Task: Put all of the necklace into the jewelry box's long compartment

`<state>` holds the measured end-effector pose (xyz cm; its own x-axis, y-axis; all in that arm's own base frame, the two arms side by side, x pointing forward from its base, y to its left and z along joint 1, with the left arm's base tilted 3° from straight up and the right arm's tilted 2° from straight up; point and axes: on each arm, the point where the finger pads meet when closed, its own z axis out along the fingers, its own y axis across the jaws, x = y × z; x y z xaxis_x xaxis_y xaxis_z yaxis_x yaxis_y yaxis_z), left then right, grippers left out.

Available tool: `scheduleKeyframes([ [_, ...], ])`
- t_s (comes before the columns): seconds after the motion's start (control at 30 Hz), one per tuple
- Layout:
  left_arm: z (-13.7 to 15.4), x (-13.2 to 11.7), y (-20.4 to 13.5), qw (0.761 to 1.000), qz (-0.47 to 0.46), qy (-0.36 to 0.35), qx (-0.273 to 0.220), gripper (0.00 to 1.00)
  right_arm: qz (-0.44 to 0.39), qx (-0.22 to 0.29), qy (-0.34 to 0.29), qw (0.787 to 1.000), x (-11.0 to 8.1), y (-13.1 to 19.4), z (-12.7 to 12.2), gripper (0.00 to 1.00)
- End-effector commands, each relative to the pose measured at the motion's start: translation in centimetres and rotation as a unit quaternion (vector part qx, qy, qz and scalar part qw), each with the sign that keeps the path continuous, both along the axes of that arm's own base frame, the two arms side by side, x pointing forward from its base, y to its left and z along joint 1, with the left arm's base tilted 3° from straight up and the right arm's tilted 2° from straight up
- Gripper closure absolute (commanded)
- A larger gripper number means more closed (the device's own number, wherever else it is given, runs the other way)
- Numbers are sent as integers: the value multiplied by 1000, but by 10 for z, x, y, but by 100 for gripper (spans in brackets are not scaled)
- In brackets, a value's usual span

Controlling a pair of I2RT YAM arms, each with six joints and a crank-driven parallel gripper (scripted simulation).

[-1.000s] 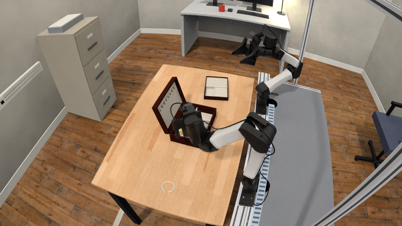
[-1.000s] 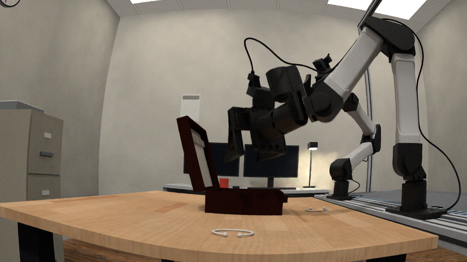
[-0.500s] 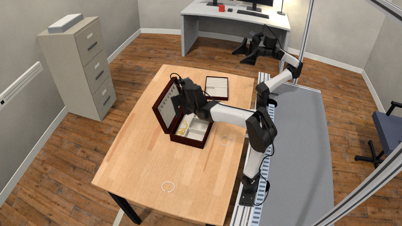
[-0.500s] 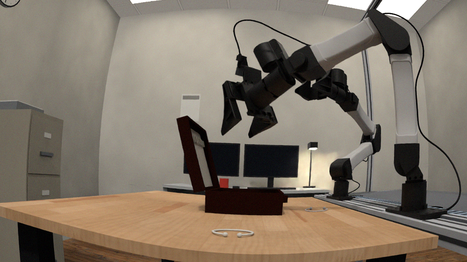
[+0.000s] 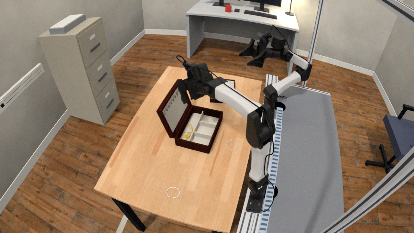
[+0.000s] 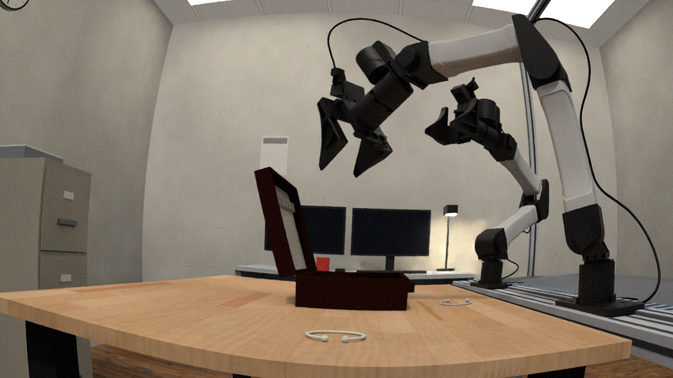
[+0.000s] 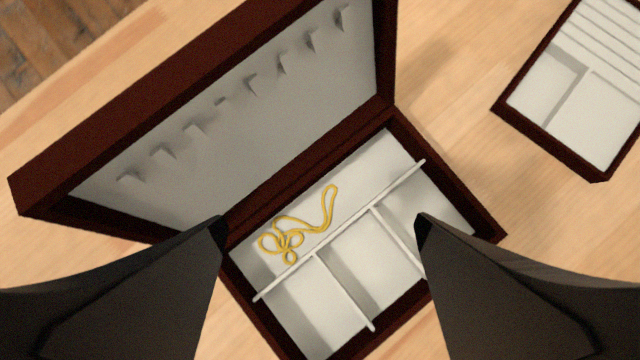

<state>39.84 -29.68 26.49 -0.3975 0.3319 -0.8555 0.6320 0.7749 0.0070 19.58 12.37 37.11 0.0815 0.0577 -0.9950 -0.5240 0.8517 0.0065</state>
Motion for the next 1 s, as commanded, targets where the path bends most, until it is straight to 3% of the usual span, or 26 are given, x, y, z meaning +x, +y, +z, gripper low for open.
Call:
scheduleKeyframes([
  [0.0,-7,-5,5,997,29,51,41,0,-1,-6,7,1000,0,0,-3,0],
  [0.97,1,-1,-2,998,21,40,32,0,-1,-6,7,1000,0,0,-3,0],
])
